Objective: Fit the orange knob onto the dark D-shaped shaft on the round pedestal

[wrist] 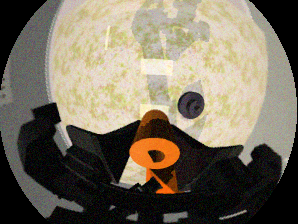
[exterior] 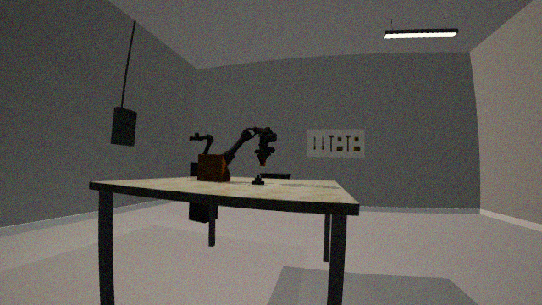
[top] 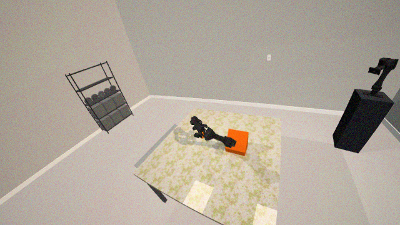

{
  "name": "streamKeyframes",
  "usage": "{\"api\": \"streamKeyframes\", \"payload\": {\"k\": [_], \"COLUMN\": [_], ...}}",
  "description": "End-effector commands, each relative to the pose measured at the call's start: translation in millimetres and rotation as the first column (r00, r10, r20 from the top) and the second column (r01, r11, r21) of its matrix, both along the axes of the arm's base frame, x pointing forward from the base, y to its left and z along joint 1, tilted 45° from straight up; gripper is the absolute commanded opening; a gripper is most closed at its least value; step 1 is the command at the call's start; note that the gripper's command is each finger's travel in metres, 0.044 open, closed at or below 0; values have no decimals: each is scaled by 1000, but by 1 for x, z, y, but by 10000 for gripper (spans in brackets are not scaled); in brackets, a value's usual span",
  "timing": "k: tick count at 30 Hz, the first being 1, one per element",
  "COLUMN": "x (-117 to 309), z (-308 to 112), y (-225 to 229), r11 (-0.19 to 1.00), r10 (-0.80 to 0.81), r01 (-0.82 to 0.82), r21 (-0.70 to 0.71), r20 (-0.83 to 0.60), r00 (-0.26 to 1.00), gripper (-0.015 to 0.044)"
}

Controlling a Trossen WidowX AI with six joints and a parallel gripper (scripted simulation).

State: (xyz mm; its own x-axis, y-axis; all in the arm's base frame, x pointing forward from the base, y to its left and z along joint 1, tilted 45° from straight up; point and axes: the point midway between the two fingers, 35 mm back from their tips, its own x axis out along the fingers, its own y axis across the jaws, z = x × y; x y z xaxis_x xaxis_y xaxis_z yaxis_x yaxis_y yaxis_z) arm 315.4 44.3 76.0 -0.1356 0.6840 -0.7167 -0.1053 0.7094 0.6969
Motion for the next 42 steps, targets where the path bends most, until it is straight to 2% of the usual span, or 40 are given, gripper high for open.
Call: {"api": "streamKeyframes", "payload": {"k": [1,32,42], "x": [5,18,16], "z": [-12,-101,-113], "y": [-8,-53,-44], "r11": [1000,1000,1000], "r10": [3,17,18], "r01": [-3,-18,-18], "r21": [-5,7,8], "r20": [8,29,29], "r00": [1000,999,999], "gripper": [0,0,0]}}
